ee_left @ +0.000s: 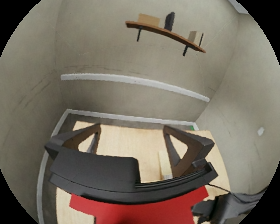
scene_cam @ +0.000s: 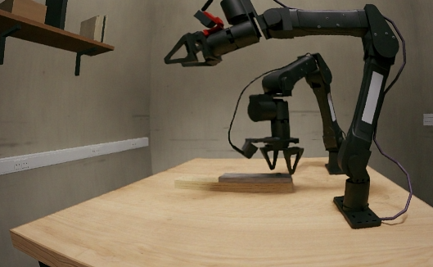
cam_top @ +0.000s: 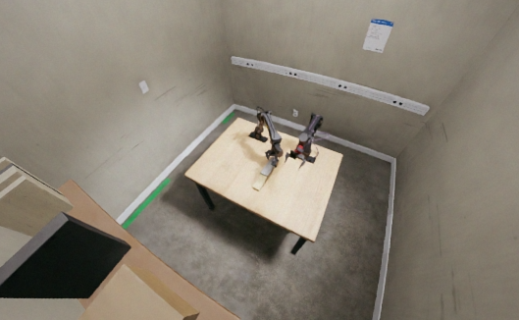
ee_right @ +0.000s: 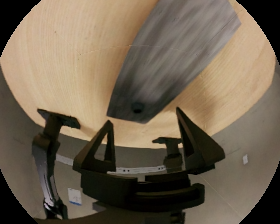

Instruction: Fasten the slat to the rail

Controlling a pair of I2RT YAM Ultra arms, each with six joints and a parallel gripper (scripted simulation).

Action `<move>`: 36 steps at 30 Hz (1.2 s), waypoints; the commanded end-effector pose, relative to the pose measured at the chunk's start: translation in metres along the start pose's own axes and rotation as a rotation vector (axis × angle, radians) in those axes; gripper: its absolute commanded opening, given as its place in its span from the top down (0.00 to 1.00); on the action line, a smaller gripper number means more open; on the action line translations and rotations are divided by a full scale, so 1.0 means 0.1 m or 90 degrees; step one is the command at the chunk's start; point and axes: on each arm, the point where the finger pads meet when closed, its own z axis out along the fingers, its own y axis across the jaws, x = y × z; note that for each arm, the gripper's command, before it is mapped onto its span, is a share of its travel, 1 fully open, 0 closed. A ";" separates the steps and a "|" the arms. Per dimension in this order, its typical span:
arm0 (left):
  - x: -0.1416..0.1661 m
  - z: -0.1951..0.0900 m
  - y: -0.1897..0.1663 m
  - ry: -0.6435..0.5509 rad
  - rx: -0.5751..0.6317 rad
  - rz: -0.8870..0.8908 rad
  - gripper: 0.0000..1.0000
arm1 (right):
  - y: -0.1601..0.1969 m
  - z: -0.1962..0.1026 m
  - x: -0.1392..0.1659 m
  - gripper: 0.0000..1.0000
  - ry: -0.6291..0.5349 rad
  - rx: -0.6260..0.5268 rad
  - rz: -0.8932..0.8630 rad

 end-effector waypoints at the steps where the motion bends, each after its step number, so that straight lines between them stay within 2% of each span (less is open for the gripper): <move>1: -0.36 -0.24 0.13 -0.116 -0.015 0.030 0.00 | 0.00 -0.04 -0.03 0.00 -0.010 -0.002 0.000; 10: -0.55 -0.56 0.33 -0.210 -0.050 0.060 0.00 | 0.00 -0.04 -0.03 0.00 -0.010 -0.002 0.000; 36: -0.55 -0.52 0.33 -0.202 -0.052 0.054 0.00 | 0.00 -0.04 -0.03 0.00 -0.010 -0.002 0.000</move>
